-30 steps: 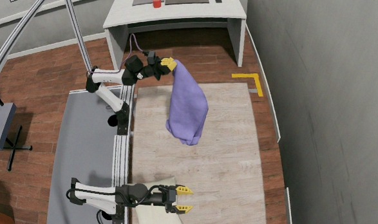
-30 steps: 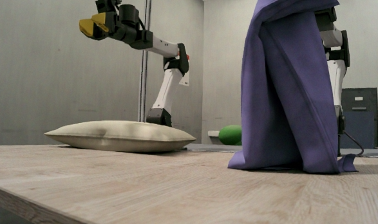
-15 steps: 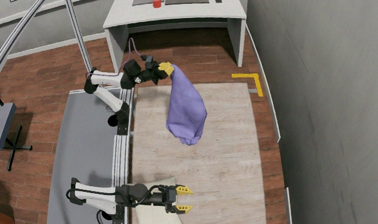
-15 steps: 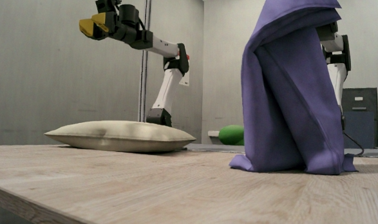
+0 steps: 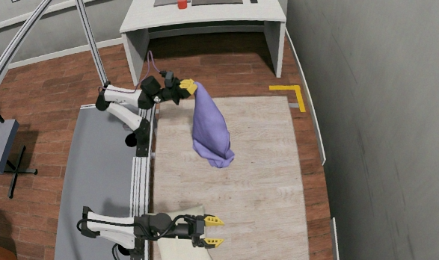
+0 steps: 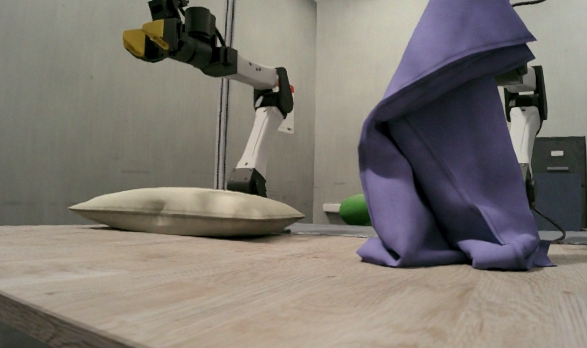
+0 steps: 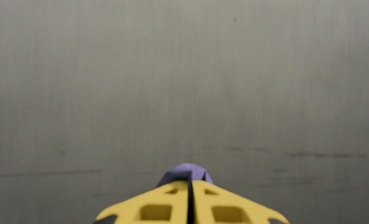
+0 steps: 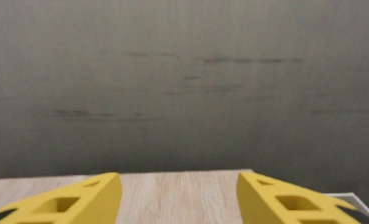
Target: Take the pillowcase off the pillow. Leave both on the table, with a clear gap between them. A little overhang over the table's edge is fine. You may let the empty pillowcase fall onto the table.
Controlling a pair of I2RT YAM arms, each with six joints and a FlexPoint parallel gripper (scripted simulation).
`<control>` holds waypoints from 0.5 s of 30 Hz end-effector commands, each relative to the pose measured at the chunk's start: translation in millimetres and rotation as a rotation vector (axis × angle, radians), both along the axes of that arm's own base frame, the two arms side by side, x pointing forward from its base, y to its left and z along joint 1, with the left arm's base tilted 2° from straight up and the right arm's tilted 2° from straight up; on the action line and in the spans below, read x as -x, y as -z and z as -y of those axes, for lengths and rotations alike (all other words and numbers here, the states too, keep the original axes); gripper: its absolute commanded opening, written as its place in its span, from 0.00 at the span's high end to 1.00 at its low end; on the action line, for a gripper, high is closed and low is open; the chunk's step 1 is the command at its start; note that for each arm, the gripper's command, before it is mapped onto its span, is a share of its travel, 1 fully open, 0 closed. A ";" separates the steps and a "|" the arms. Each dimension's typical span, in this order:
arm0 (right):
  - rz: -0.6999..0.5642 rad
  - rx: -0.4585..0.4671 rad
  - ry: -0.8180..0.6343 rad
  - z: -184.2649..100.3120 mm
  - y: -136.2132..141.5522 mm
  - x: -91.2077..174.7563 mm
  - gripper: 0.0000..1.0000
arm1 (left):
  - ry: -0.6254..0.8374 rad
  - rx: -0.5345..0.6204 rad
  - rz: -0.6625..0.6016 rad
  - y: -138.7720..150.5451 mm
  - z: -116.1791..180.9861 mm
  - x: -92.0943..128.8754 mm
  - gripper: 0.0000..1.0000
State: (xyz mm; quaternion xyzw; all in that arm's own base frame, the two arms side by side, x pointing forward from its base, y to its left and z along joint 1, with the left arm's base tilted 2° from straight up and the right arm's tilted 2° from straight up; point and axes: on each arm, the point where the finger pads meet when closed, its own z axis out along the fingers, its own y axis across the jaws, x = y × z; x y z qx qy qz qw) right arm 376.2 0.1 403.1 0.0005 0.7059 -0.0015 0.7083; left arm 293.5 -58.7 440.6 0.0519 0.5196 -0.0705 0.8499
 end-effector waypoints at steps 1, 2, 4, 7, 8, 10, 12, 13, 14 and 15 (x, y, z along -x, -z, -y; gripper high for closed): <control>0.057 -0.003 -0.006 -2.6 -23.4 7.9 0.40 | 0.003 0.008 0.063 -8.5 -0.4 13.2 1.00; 0.057 -0.003 -0.006 -2.6 -23.4 7.9 0.40 | 0.000 0.008 0.064 -9.3 -1.2 13.6 1.00; 0.057 -0.003 -0.006 -2.6 -23.4 7.9 0.40 | -0.003 0.012 0.081 -18.9 -2.6 15.9 1.00; 0.057 -0.003 -0.006 -2.6 -23.4 7.9 0.40 | 0.001 0.008 0.056 -9.0 -1.3 12.6 1.00; 0.057 -0.003 -0.006 -2.6 -23.4 7.9 0.40 | 0.001 0.009 0.061 -10.9 -1.5 13.4 1.00; 0.057 -0.003 -0.006 -2.6 -23.4 7.9 0.40 | 0.003 0.009 0.053 -7.7 -1.0 12.4 1.00; 0.057 -0.003 -0.006 -2.6 -23.4 7.9 0.40 | 0.003 0.009 0.053 -7.7 -1.0 12.4 1.00; 0.057 -0.003 -0.006 -2.6 -23.4 7.9 0.40 | 0.003 0.010 0.051 -8.3 -1.0 10.5 1.00; 0.057 -0.003 -0.006 -2.6 -23.4 7.9 0.40 | 0.004 0.005 0.030 0.3 0.5 6.8 1.00; 0.057 -0.003 -0.006 -2.6 -23.4 7.9 0.40 | 0.004 0.007 0.040 -4.2 0.2 8.2 1.00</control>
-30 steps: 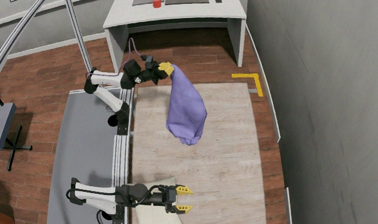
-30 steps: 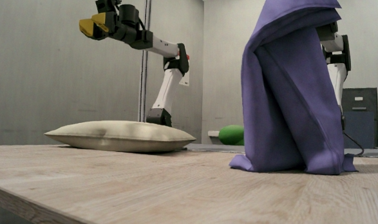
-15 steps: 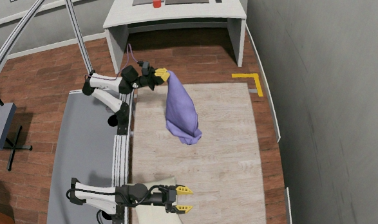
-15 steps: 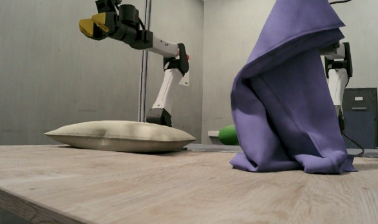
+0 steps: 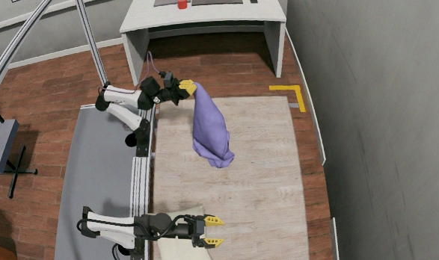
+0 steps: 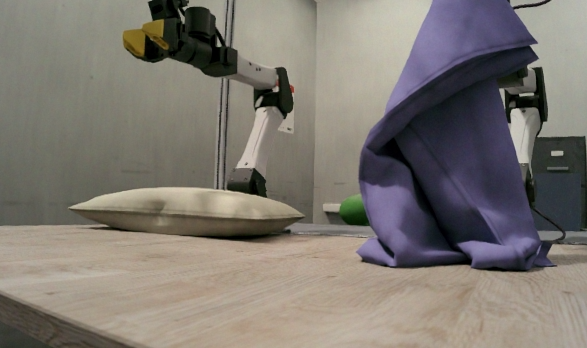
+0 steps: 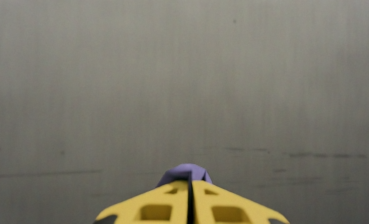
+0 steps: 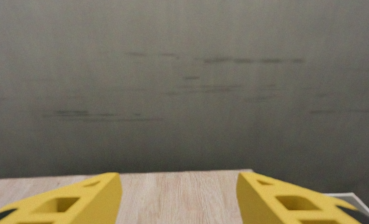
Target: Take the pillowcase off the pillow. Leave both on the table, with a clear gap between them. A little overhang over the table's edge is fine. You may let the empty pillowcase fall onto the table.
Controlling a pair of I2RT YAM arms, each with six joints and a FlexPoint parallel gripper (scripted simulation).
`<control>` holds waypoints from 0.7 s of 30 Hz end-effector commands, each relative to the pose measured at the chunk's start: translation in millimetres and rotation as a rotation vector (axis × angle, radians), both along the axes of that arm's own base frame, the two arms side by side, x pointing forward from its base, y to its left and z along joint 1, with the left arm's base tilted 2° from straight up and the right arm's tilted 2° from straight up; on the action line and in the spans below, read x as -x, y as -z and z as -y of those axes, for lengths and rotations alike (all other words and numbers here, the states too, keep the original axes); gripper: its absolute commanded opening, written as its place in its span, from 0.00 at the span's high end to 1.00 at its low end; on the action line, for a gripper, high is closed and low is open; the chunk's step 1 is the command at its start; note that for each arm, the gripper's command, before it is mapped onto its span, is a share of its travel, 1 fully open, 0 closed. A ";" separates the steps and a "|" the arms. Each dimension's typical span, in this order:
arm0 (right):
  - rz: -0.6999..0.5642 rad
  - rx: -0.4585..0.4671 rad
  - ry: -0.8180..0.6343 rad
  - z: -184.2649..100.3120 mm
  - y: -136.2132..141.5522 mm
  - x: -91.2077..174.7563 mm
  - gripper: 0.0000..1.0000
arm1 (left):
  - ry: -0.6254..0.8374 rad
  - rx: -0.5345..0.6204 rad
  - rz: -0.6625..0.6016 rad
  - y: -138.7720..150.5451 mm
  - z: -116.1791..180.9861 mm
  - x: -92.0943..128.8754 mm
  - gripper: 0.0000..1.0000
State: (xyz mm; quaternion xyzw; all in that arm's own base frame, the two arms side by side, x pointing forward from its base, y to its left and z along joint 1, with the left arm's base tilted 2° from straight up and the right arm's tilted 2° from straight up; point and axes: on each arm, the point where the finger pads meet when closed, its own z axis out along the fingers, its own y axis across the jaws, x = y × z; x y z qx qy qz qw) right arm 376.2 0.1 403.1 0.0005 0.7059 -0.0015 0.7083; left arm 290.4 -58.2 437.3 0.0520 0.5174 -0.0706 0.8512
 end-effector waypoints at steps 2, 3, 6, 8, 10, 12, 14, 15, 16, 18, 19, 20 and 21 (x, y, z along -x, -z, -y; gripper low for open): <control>0.057 -0.003 -0.006 -2.6 -23.4 7.9 0.40 | 0.006 0.003 0.015 -1.0 2.1 0.1 1.00; 0.057 -0.003 -0.006 -2.6 -23.4 7.9 0.40 | 0.006 0.006 0.025 -3.9 1.3 3.5 1.00; 0.057 -0.003 -0.006 -2.6 -23.4 7.9 0.40 | 0.010 0.006 0.029 -0.4 1.6 8.0 1.00; 0.057 -0.003 -0.006 -2.6 -23.4 7.9 0.40 | 0.003 0.006 0.030 3.5 -0.2 9.4 1.00; 0.057 -0.003 -0.006 -2.6 -23.4 7.9 0.40 | 0.007 0.006 0.032 9.1 0.5 12.6 1.00; 0.057 -0.003 -0.006 -2.6 -23.4 7.9 0.40 | 0.005 0.007 0.042 13.2 -0.5 17.0 1.00; 0.057 -0.003 -0.006 -2.6 -23.4 7.9 0.40 | 0.005 0.007 0.042 13.2 -0.5 17.0 1.00; 0.057 -0.003 -0.006 -2.6 -23.4 7.9 0.40 | 0.010 0.011 0.049 12.6 -0.6 19.6 1.00; 0.057 -0.003 -0.006 -2.6 -23.4 7.9 0.40 | 0.007 0.007 0.046 17.8 -0.5 20.4 1.00; 0.057 -0.003 -0.006 -2.6 -23.4 7.9 0.40 | 0.008 0.007 0.045 24.3 -0.9 23.0 1.00; 0.057 -0.003 -0.006 -2.6 -23.4 7.9 0.40 | 0.009 0.006 0.044 27.8 -0.8 24.5 1.00; 0.057 -0.003 -0.006 -2.6 -23.4 7.9 0.40 | 0.010 0.006 0.044 31.1 -0.9 25.8 1.00; 0.057 -0.003 -0.006 -2.6 -23.4 7.9 0.40 | 0.011 0.006 0.043 34.4 -1.0 27.1 1.00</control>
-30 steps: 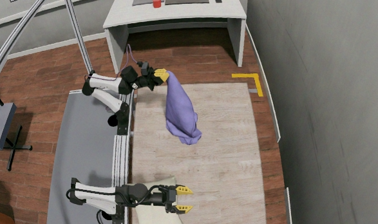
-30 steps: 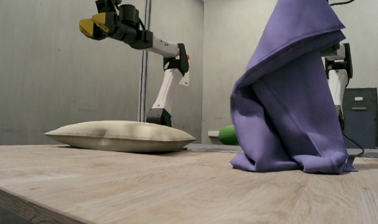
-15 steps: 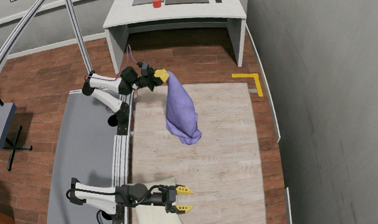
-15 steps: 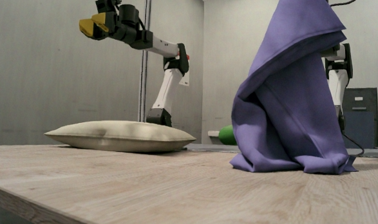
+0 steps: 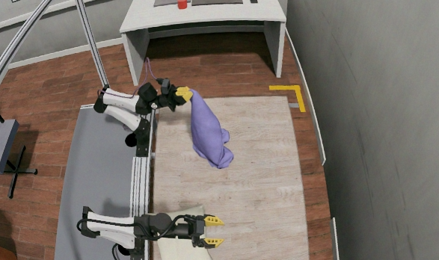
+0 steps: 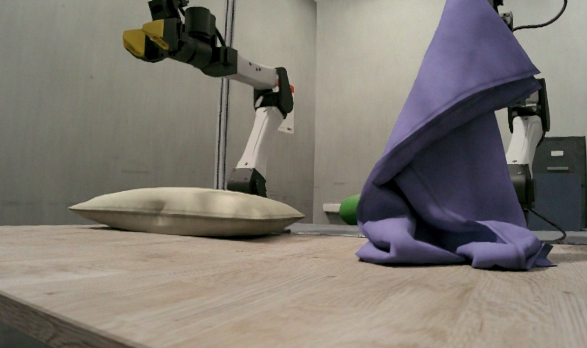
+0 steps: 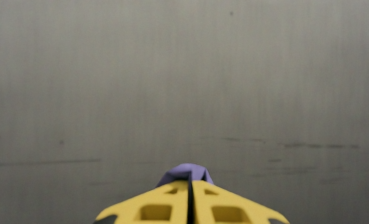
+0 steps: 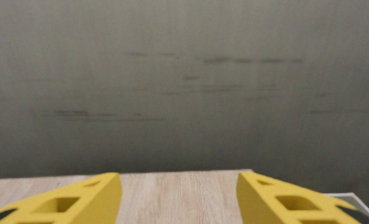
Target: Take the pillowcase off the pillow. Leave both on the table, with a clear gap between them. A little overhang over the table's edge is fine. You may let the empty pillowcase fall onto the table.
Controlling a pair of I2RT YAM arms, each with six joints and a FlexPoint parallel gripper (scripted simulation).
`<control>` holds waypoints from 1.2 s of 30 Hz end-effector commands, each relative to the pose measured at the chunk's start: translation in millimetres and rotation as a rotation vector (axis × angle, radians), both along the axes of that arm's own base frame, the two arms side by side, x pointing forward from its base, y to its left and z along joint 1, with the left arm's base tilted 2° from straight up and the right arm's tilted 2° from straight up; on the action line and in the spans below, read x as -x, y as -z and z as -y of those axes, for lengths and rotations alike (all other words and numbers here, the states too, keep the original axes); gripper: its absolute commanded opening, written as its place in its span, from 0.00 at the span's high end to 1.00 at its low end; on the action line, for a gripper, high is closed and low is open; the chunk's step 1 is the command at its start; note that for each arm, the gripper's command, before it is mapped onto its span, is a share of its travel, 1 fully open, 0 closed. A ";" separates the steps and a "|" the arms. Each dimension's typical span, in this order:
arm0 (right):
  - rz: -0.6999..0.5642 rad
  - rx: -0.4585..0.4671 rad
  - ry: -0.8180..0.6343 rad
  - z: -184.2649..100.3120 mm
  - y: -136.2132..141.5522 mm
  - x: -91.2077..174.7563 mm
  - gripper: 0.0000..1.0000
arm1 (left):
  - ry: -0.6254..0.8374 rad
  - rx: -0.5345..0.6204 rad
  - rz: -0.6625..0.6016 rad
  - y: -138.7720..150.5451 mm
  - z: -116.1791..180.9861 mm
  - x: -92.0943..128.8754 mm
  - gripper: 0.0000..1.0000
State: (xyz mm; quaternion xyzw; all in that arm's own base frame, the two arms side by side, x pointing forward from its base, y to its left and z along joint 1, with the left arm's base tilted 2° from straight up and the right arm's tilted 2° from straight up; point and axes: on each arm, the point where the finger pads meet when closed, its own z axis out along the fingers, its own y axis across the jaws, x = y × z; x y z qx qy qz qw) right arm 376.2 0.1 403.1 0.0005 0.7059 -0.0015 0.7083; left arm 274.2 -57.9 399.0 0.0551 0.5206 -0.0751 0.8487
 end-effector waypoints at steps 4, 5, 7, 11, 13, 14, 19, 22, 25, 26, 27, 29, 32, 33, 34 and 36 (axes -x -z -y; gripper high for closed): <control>0.057 -0.003 -0.006 -2.6 -23.4 7.9 0.40 | 0.003 0.008 0.053 8.3 -0.9 16.5 1.00; 0.057 -0.003 -0.006 -2.6 -23.4 7.9 0.40 | 0.004 0.008 0.052 11.7 -1.0 17.7 1.00; 0.057 -0.003 -0.006 -2.6 -23.4 7.9 0.40 | 0.006 0.008 0.052 17.9 -1.1 20.3 1.00; 0.057 -0.003 -0.006 -2.6 -23.4 7.9 0.40 | 0.012 0.012 0.069 15.9 -1.3 24.5 1.00; 0.057 -0.003 -0.006 -2.6 -23.4 7.9 0.40 | 0.010 0.009 0.055 23.9 -1.0 23.4 1.00; 0.057 -0.003 -0.006 -2.6 -23.4 7.9 0.40 | 0.009 0.008 0.054 24.7 -1.3 23.5 1.00; 0.057 -0.003 -0.006 -2.6 -23.4 7.9 0.40 | 0.007 0.005 0.035 28.4 -1.7 20.0 1.00; 0.057 -0.003 -0.006 -2.6 -23.4 7.9 0.40 | 0.006 0.008 0.047 22.6 -2.4 21.4 1.00; 0.057 -0.003 -0.006 -2.6 -23.4 7.9 0.40 | 0.017 0.010 -0.014 28.1 0.2 18.5 1.00; 0.057 -0.003 -0.006 -2.6 -23.4 7.9 0.40 | 0.017 0.010 -0.014 28.1 0.2 18.5 1.00; 0.057 -0.003 -0.006 -2.6 -23.4 7.9 0.40 | 0.017 0.010 -0.014 28.1 0.2 18.5 1.00; 0.057 -0.003 -0.006 -2.6 -23.4 7.9 0.40 | 0.019 0.000 -0.080 39.6 1.4 15.8 1.00; 0.057 -0.003 -0.006 -2.6 -23.4 7.9 0.40 | 0.018 -0.021 -0.189 58.7 2.0 16.0 1.00; 0.057 -0.003 -0.006 -2.6 -23.4 7.9 0.40 | 0.019 -0.027 -0.219 63.9 2.0 17.1 1.00; 0.057 -0.003 -0.006 -2.6 -23.4 7.9 0.40 | 0.019 -0.031 -0.239 67.2 2.0 18.7 1.00; 0.057 -0.003 -0.006 -2.6 -23.4 7.9 0.40 | 0.022 -0.035 -0.265 69.1 1.7 23.2 1.00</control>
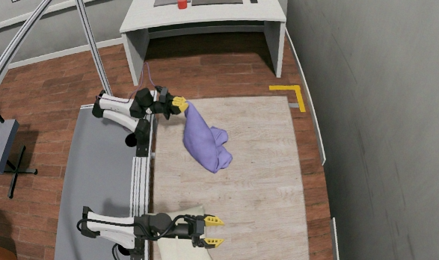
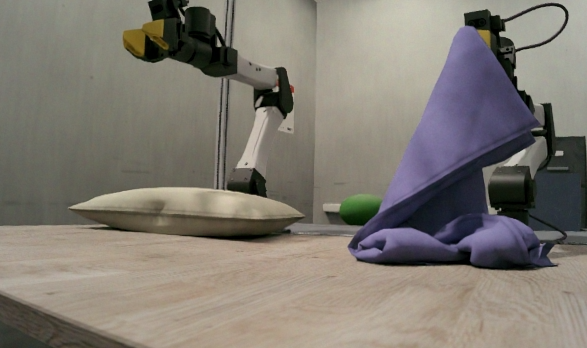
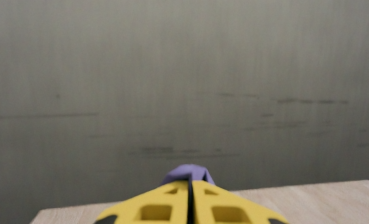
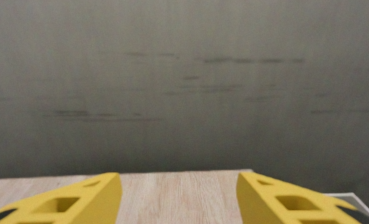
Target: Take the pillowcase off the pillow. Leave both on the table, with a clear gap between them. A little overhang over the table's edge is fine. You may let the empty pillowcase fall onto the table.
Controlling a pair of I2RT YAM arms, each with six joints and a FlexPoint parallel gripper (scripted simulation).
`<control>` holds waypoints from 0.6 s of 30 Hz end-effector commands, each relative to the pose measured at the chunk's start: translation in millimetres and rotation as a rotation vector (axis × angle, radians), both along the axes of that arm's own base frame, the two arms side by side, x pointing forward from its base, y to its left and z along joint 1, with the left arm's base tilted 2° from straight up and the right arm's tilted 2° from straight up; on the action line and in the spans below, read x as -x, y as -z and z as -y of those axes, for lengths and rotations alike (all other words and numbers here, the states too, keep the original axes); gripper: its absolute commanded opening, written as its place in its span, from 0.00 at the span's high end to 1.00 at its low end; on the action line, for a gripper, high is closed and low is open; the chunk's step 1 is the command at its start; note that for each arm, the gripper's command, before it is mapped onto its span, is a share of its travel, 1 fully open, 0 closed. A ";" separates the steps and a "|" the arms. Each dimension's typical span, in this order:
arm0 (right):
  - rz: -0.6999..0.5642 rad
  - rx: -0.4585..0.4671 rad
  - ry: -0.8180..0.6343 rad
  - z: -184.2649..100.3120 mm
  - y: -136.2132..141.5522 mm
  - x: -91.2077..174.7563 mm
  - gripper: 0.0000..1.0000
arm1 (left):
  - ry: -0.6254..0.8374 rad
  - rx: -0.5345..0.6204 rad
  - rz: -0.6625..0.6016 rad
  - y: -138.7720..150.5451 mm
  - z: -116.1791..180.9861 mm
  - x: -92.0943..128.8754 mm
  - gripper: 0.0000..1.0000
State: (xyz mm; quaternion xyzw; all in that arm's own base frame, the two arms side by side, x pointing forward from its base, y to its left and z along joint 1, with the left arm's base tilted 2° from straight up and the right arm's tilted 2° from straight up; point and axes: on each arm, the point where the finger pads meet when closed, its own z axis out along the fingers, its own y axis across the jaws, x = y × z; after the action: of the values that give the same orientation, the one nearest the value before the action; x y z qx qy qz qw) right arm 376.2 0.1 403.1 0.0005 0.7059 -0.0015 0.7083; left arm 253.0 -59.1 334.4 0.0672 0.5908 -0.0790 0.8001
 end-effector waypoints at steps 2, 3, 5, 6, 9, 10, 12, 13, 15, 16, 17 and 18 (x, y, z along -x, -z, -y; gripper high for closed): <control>0.057 -0.003 -0.006 -2.6 -23.4 7.9 0.40 | 0.004 -0.009 -0.125 7.9 0.1 6.4 1.00; 0.057 -0.003 -0.006 -2.6 -23.4 7.9 0.40 | 0.004 -0.013 -0.139 10.4 -0.2 8.4 1.00; 0.057 -0.003 -0.006 -2.6 -23.4 7.9 0.40 | 0.006 -0.019 -0.168 14.7 -0.7 12.6 1.00; 0.057 -0.003 -0.006 -2.6 -23.4 7.9 0.40 | 0.006 -0.023 -0.181 17.3 -1.0 14.7 1.00; 0.057 -0.003 -0.006 -2.6 -23.4 7.9 0.40 | 0.007 -0.028 -0.200 20.9 -1.1 15.9 1.00; 0.057 -0.003 -0.006 -2.6 -23.4 7.9 0.40 | 0.007 -0.030 -0.209 22.5 -1.7 19.0 1.00; 0.057 -0.003 -0.006 -2.6 -23.4 7.9 0.40 | 0.009 -0.037 -0.235 27.7 -2.5 23.3 1.00; 0.057 -0.003 -0.006 -2.6 -23.4 7.9 0.40 | 0.009 -0.039 -0.242 28.1 -3.1 26.2 1.00; 0.057 -0.003 -0.006 -2.6 -23.4 7.9 0.40 | 0.010 -0.044 -0.260 31.6 -3.9 30.0 1.00; 0.057 -0.003 -0.006 -2.6 -23.4 7.9 0.40 | 0.010 -0.044 -0.263 32.5 -4.1 30.8 1.00; 0.057 -0.003 -0.006 -2.6 -23.4 7.9 0.40 | 0.011 -0.043 -0.257 30.8 -4.2 31.8 1.00; 0.057 -0.003 -0.006 -2.6 -23.4 7.9 0.40 | 0.011 -0.040 -0.249 28.7 -4.3 32.5 1.00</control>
State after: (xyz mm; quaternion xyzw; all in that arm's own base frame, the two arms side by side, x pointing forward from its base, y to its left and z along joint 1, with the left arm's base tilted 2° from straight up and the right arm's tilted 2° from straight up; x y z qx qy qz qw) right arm 376.2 0.1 403.1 0.0005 0.7059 -0.0015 0.7083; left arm 226.6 -56.8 299.4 0.0826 0.6835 -0.0764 0.7213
